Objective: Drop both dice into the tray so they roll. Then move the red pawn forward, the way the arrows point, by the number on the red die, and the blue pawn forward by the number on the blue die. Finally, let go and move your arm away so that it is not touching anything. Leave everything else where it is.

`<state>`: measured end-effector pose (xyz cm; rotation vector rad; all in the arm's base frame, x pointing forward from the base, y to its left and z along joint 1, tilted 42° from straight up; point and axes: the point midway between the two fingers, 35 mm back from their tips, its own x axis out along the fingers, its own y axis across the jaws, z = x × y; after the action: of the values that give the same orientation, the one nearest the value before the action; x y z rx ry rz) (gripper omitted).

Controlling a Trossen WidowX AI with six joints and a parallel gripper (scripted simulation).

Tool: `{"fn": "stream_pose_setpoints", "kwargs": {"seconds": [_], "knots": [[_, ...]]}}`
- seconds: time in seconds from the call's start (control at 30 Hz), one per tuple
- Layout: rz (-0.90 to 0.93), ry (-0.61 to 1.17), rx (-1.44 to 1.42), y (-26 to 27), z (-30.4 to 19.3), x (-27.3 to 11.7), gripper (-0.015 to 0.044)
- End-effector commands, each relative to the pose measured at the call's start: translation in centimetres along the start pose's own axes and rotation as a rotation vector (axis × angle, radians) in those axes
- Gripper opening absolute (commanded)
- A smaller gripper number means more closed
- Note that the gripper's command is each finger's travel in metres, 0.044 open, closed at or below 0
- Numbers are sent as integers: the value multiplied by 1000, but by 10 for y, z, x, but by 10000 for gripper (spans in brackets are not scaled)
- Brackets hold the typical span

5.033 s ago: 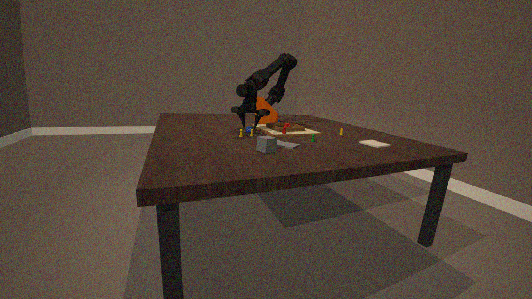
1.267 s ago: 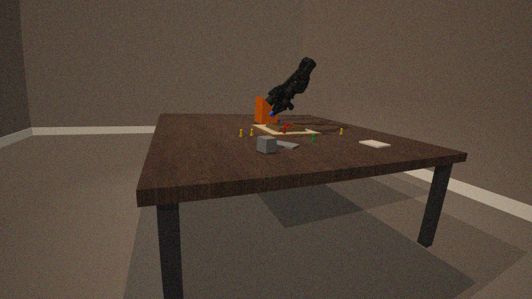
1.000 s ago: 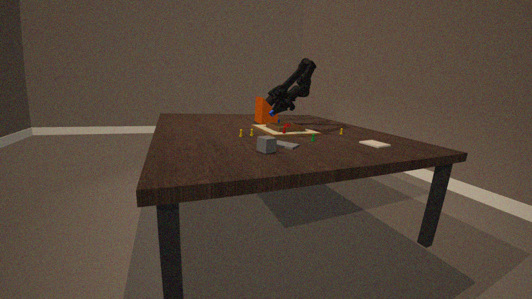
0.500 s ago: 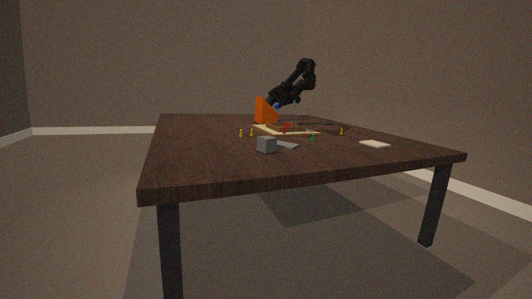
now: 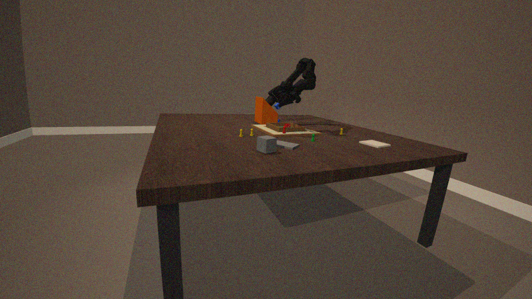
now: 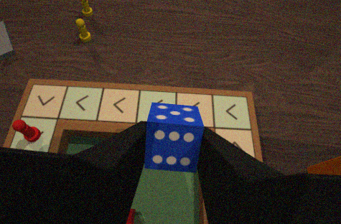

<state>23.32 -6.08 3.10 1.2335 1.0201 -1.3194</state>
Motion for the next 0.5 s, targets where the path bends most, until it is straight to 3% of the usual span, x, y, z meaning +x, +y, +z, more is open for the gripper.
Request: {"fn": "stream_pose_setpoints", "kwargs": {"seconds": [0.0,0.33,0.47], "knots": [[0,0,0,0,0,0,157],[0,-6,-4,0,30,-26,420],[-48,112,-30,-2,25,-14,440]]}}
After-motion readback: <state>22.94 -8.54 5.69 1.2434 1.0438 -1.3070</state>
